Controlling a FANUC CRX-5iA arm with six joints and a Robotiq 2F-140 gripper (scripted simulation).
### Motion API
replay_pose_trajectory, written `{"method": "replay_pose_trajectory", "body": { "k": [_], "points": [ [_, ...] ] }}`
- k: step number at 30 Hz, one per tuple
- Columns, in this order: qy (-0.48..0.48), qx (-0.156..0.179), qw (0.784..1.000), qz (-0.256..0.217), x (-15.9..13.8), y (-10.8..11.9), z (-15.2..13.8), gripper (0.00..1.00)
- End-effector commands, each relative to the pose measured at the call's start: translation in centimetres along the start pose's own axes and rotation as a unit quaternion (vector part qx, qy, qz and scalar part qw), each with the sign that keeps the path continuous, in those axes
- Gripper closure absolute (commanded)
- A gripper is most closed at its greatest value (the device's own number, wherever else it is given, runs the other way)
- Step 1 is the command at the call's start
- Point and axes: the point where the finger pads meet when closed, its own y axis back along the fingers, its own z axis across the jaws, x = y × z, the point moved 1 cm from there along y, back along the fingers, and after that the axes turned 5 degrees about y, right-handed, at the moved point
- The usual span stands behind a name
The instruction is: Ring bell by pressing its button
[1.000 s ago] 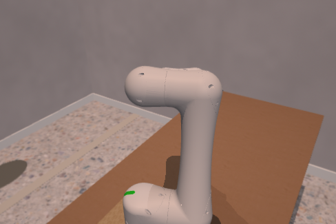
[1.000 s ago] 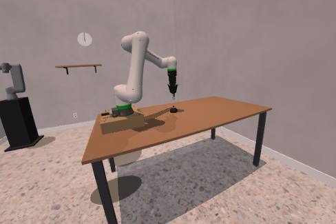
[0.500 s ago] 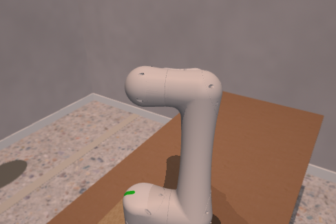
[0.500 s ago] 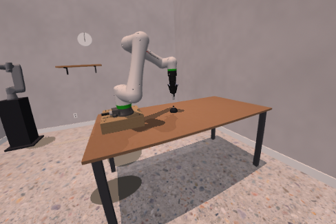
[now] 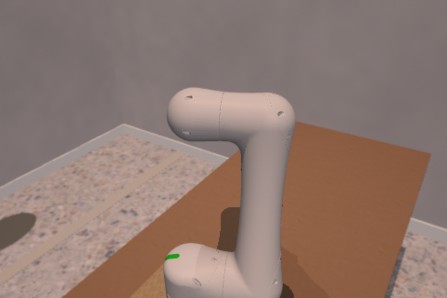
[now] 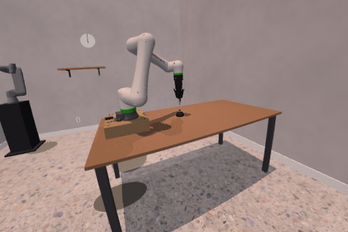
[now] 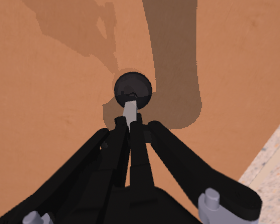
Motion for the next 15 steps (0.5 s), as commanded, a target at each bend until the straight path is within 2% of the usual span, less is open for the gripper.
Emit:
{"method": "replay_pose_trajectory", "body": {
  "k": [1,15],
  "points": [
    [0.0,0.0,1.0,0.0,0.0,-0.4,0.1,1.0],
    [0.0,0.0,1.0,0.0,0.0,-2.7,0.4,1.0]
  ]
}}
